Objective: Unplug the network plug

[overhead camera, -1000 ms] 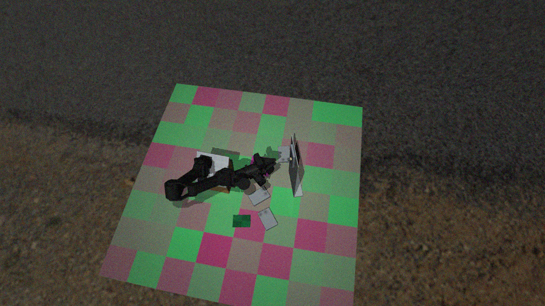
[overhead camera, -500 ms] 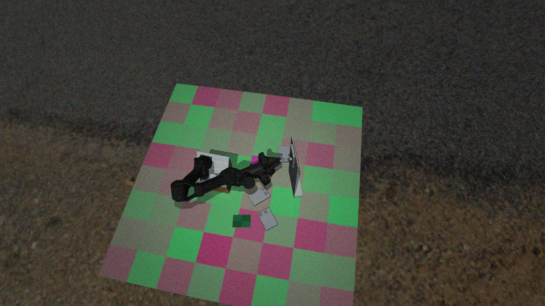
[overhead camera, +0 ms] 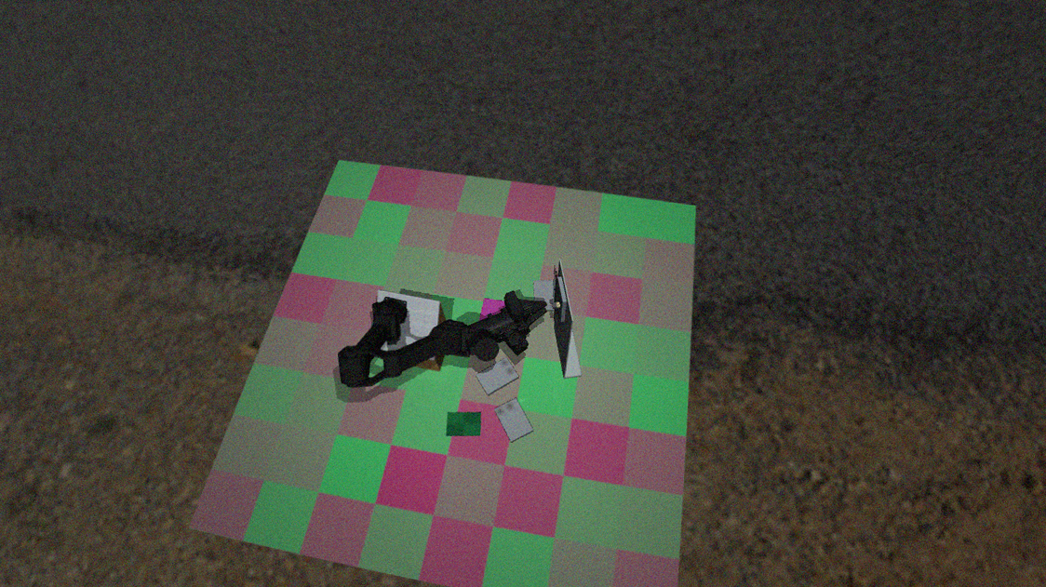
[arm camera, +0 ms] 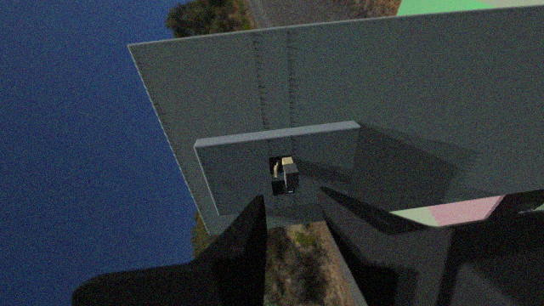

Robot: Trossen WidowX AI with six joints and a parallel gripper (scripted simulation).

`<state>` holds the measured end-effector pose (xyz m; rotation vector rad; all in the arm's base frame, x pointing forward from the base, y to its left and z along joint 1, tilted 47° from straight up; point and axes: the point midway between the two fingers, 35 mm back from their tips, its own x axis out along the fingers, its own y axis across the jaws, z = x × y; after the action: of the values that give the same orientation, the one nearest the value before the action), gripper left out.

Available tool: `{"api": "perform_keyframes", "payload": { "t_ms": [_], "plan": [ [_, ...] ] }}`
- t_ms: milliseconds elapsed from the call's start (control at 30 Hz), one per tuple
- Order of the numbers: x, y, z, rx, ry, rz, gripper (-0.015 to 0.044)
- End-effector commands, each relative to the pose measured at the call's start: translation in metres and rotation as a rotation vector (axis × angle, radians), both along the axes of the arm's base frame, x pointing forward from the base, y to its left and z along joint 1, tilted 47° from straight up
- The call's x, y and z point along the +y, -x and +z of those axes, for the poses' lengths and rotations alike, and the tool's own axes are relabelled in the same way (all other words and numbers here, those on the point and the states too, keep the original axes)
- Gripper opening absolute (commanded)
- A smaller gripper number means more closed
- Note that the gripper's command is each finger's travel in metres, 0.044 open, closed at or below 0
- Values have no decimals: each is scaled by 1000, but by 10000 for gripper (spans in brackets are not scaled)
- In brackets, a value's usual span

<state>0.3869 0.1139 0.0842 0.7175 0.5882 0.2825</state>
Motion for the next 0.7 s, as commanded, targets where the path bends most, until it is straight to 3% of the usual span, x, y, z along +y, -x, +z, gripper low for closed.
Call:
{"api": "perform_keyframes", "payload": {
  "t_ms": [0, 600, 667],
  "plan": [
    [1, -6, -2, 1, -2, -7, 156],
    [8, -27, -9, 0, -3, -6, 156],
    [8, -27, -9, 0, -3, -6, 104]
  ]
}}
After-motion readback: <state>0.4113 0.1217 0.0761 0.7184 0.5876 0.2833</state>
